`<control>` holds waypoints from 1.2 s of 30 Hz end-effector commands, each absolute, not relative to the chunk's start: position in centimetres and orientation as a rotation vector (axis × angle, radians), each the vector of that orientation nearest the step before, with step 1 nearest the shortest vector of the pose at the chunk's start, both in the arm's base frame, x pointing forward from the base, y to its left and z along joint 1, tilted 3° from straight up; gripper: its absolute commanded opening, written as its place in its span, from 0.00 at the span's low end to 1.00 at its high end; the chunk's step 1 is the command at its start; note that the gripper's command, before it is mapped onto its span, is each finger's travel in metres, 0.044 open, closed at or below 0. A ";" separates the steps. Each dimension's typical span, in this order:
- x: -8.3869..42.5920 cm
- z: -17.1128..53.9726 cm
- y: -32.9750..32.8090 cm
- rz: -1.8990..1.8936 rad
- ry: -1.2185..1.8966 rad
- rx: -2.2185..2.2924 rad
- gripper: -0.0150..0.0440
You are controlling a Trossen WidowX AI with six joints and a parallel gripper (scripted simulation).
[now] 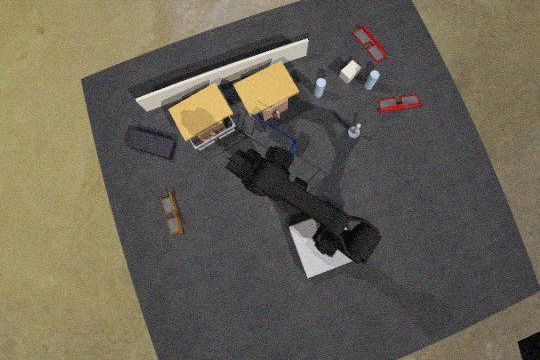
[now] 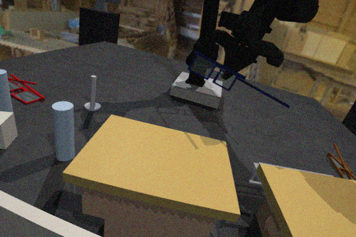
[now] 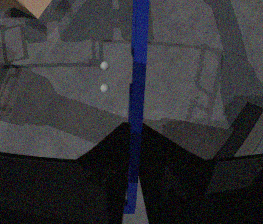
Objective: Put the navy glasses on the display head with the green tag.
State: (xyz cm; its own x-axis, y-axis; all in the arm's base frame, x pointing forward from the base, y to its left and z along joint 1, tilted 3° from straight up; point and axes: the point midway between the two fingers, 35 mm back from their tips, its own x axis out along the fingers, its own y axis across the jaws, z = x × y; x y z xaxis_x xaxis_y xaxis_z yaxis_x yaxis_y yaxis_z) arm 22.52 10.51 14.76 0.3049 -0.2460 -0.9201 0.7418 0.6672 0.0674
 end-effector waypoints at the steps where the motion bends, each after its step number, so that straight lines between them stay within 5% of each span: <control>1: 22.0 15.3 11.6 -0.732 0.985 0.631 0.25; 36: 16.3 19.5 19.6 -0.666 0.512 1.475 0.25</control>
